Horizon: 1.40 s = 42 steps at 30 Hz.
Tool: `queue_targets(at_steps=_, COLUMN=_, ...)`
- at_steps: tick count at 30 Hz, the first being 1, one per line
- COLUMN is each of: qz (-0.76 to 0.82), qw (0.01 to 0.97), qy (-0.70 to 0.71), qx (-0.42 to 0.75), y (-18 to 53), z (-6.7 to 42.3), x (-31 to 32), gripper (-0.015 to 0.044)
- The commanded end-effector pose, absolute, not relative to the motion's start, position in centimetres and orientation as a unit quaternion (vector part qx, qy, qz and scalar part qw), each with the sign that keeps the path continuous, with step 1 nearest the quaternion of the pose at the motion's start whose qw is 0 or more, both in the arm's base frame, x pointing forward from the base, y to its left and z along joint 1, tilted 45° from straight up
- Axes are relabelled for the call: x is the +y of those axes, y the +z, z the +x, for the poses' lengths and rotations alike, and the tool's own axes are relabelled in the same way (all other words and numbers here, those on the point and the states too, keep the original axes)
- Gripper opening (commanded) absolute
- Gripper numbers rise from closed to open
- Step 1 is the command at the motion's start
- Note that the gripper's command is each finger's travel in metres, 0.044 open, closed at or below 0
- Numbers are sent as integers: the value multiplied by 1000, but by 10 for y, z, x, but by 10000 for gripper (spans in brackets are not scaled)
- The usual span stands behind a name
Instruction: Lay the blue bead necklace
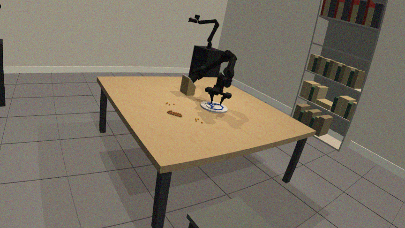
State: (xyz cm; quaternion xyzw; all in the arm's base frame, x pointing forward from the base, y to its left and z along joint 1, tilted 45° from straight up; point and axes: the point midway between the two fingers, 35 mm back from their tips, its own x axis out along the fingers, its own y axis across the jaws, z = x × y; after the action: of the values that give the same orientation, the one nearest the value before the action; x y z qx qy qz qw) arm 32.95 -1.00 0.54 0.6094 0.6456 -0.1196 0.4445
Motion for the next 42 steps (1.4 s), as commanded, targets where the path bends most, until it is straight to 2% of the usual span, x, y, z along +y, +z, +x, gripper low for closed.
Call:
queue_targets(at_steps=1, qz=663, qw=356, qy=-203, qx=627, y=33, z=315, x=10, gripper=120)
queue_targets(at_steps=7, qz=701, qw=272, qy=-277, qx=598, y=57, z=300, x=28, gripper=120)
queue_targets(at_steps=42, qz=702, qw=273, qy=-276, qx=597, y=34, z=305, x=49, gripper=120)
